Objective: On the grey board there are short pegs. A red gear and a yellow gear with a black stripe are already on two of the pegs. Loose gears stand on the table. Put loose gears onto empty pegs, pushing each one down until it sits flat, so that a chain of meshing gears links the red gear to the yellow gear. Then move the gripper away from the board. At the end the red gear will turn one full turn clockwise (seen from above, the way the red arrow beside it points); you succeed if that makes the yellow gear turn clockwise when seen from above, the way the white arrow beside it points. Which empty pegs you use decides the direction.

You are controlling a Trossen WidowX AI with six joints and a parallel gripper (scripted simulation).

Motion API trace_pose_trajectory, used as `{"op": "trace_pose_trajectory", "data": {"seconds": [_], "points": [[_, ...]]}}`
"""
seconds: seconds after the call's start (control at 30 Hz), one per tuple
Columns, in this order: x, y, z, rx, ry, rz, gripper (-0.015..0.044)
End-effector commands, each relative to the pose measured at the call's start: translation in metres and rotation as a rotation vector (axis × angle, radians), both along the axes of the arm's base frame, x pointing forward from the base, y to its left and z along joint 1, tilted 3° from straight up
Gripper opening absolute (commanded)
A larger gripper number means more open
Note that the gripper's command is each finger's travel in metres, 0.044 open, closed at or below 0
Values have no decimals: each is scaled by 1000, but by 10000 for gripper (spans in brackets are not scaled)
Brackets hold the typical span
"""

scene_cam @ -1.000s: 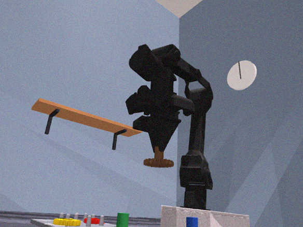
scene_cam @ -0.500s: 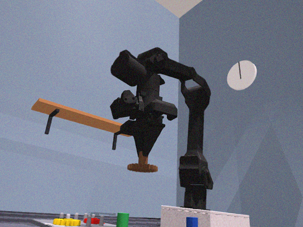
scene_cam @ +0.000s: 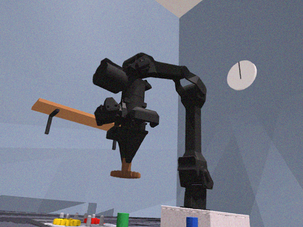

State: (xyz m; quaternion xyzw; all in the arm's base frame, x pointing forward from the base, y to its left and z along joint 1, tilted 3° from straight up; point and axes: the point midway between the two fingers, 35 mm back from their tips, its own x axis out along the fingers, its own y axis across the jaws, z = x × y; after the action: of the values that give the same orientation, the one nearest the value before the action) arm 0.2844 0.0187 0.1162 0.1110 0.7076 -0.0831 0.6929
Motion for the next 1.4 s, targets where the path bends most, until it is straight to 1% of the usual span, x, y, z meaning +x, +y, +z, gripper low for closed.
{"op": "trace_pose_trajectory", "data": {"seconds": [0.0,0.7,1.37], "points": [[8,-10,-4,-9,-3,-3,0],[30,-60,-31,-6,-5,30,0],[41,-112,-59,-3,-7,60,0]]}}
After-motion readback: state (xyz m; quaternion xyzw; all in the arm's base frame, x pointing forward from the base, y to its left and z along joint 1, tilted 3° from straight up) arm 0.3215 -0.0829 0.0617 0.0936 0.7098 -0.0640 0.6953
